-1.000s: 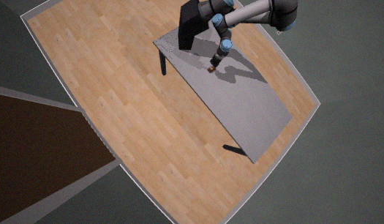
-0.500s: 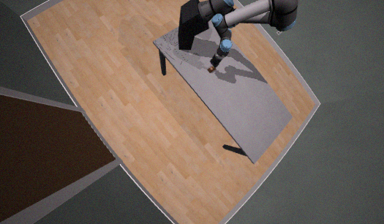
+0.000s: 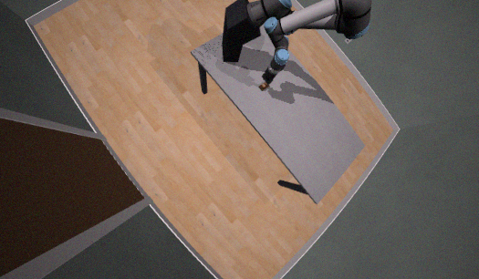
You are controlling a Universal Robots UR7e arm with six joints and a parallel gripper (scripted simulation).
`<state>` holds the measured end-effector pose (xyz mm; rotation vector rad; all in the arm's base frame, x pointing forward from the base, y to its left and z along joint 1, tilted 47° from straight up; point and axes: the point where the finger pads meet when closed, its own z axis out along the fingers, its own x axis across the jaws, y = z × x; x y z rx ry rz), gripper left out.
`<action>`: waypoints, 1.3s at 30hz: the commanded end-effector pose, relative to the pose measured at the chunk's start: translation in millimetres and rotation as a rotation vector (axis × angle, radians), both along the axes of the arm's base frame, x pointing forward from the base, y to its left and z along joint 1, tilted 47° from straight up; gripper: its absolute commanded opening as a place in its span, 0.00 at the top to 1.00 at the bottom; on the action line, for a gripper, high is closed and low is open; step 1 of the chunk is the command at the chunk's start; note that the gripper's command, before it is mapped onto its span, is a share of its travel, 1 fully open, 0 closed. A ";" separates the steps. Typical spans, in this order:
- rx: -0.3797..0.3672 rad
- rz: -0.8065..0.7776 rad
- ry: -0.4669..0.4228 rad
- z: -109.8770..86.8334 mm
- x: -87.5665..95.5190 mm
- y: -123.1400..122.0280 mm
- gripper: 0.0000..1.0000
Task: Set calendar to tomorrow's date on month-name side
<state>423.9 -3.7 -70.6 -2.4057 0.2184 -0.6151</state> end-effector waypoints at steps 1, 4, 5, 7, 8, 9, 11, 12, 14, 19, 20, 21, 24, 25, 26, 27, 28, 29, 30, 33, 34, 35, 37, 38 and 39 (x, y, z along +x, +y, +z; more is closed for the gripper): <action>-0.001 0.000 -0.001 -1.1 0.9 0.5 0.10; 0.000 0.000 -0.001 -2.5 1.8 1.6 0.10; 0.000 0.000 -0.001 -3.0 2.2 2.1 0.10; 0.000 0.000 -0.001 -4.3 3.1 3.1 0.10; 0.000 0.000 -0.001 -5.1 3.6 3.6 0.10; 0.000 0.000 -0.001 -5.9 4.1 4.2 0.10; 0.000 0.000 -0.001 -7.6 5.2 5.6 0.10; 0.000 0.000 -0.001 -7.6 5.2 5.6 0.10; 0.000 0.000 -0.001 -8.5 5.8 6.3 0.10; 0.000 0.000 -0.001 -13.6 9.2 10.2 0.10; 0.000 0.000 -0.001 -14.7 9.9 11.0 0.10; 0.000 0.000 -0.001 -15.8 10.6 11.9 0.10; 0.000 0.000 -0.001 -19.1 12.8 14.5 0.10; 0.000 0.000 -0.001 -20.2 13.6 15.3 0.10; 0.000 0.000 -0.001 -21.3 14.3 16.1 0.10; 0.000 0.000 -0.001 -22.4 15.0 17.0 0.10; 0.000 0.000 -0.001 -23.5 15.7 17.8 0.10; 0.000 0.000 -0.001 -23.5 15.7 17.8 0.10; 0.000 0.000 -0.001 -23.5 15.7 17.8 0.10; 0.000 0.000 -0.001 -26.5 17.7 20.1 0.10; 0.000 0.000 -0.001 -27.4 18.3 20.9 0.10; 0.000 0.000 -0.001 -28.3 18.9 21.6 0.10; 0.000 0.000 -0.001 -30.0 20.0 22.8 0.10; 0.000 0.000 -0.001 -30.7 20.5 23.4 0.10; 0.000 0.000 -0.001 -31.4 21.0 23.9 0.10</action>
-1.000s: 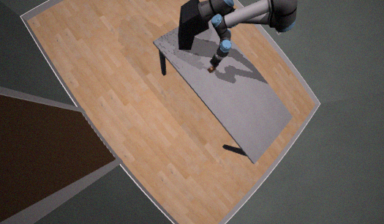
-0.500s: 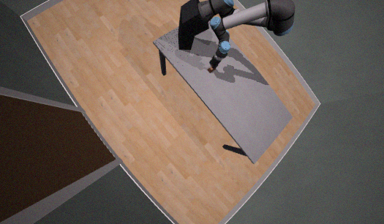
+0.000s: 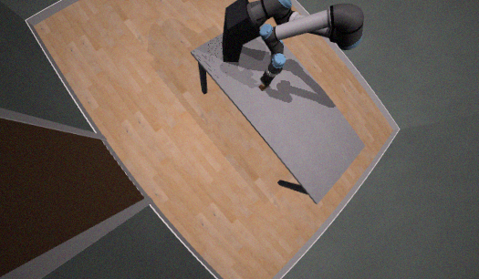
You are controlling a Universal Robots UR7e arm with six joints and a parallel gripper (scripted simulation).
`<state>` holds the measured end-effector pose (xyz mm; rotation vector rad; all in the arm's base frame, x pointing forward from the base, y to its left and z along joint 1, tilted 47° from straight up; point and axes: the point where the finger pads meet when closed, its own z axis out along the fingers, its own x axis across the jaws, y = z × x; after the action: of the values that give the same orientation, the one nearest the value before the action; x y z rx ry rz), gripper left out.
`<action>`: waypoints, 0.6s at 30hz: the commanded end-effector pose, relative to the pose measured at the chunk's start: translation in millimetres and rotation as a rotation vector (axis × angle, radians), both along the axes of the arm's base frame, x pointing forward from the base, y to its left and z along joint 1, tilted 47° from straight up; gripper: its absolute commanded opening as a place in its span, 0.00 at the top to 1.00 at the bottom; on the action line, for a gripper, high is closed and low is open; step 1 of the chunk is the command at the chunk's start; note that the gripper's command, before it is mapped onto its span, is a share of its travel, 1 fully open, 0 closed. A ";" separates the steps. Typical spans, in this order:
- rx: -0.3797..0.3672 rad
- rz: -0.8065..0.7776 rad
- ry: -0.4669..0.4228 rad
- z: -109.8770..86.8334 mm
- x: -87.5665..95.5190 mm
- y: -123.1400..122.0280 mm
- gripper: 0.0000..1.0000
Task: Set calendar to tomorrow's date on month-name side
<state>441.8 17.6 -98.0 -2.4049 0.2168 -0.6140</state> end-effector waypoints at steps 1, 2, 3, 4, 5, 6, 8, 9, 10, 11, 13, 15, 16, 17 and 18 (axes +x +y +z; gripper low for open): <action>-0.001 -0.002 -0.001 -4.6 3.5 3.2 0.10; -0.001 -0.002 -0.001 -5.2 3.9 3.6 0.10; -0.001 -0.002 -0.001 -5.7 4.2 4.0 0.10; -0.001 -0.002 -0.001 -6.2 4.5 4.4 0.10; -0.001 -0.002 -0.001 -6.6 4.8 4.7 0.10; -0.001 -0.002 -0.001 -6.9 5.0 5.0 0.10; -0.001 -0.002 -0.001 -6.9 5.0 5.0 0.10; -0.001 -0.002 -0.001 -7.2 5.2 5.2 0.10; -0.001 -0.002 -0.001 -7.5 5.3 5.4 0.10; -0.001 -0.002 -0.001 -7.6 5.5 5.5 0.10; -0.001 -0.002 -0.001 -7.9 5.6 5.7 0.10; -0.001 -0.002 -0.001 -8.0 5.7 5.8 0.10; -0.001 -0.002 -0.001 -8.0 5.7 5.8 0.10; -0.001 -0.002 -0.001 -8.0 5.7 5.8 0.10; -0.001 -0.002 -0.001 -8.0 5.7 5.8 0.10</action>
<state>447.1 23.5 -105.8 -2.4054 0.2177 -0.6148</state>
